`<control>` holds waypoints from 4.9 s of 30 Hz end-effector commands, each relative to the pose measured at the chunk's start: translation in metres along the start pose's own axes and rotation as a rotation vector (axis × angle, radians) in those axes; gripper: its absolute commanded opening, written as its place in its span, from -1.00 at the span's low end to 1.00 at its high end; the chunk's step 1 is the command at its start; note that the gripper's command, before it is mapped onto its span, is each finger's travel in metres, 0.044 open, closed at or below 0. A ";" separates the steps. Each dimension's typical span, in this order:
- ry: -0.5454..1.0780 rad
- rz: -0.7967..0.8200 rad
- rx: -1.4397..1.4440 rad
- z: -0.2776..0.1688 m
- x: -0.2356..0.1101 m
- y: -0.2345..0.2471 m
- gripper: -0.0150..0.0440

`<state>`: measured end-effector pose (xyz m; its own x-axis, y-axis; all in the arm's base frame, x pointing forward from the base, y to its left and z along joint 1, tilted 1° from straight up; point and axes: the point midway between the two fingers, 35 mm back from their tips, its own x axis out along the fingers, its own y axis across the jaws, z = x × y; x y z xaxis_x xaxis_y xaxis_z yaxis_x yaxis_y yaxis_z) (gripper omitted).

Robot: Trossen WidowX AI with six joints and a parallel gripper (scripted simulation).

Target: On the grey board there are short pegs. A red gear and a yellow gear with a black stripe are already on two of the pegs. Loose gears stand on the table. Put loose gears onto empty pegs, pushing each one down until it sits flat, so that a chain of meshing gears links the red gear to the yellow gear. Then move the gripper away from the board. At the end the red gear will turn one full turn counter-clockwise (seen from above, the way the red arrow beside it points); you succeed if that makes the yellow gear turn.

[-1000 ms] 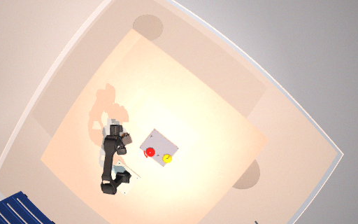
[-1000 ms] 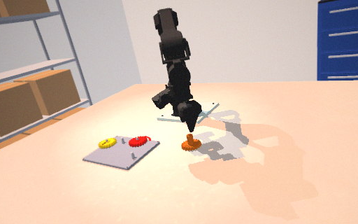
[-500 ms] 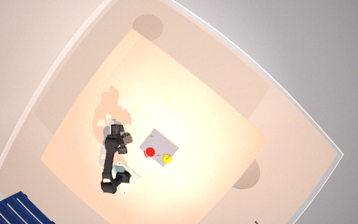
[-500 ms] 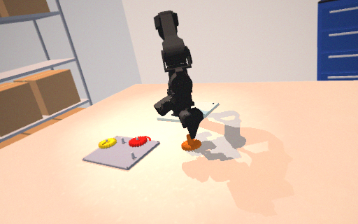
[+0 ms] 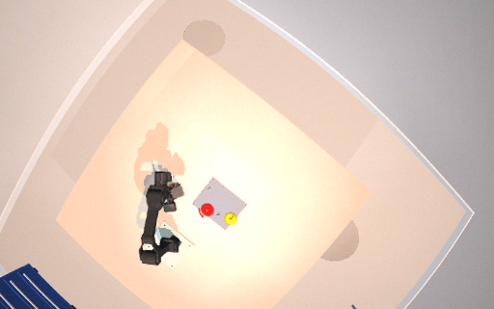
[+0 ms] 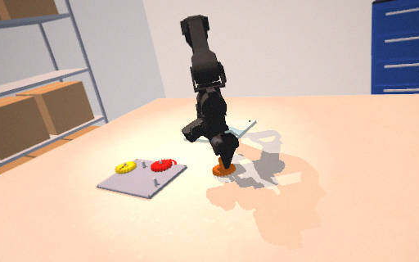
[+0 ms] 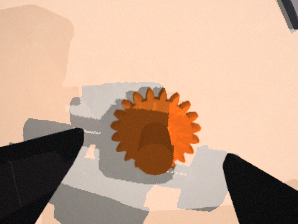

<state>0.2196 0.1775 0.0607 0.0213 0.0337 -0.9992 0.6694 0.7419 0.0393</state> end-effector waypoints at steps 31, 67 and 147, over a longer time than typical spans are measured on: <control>0.006 0.000 0.004 0.000 -0.017 0.003 -0.49; 0.007 0.003 -0.002 0.000 -0.099 0.001 -0.49; -0.006 -0.004 -0.001 0.110 -0.106 -0.042 -0.49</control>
<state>0.2691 0.0739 0.1668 0.0261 0.0234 -0.9994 0.6717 0.7400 0.0349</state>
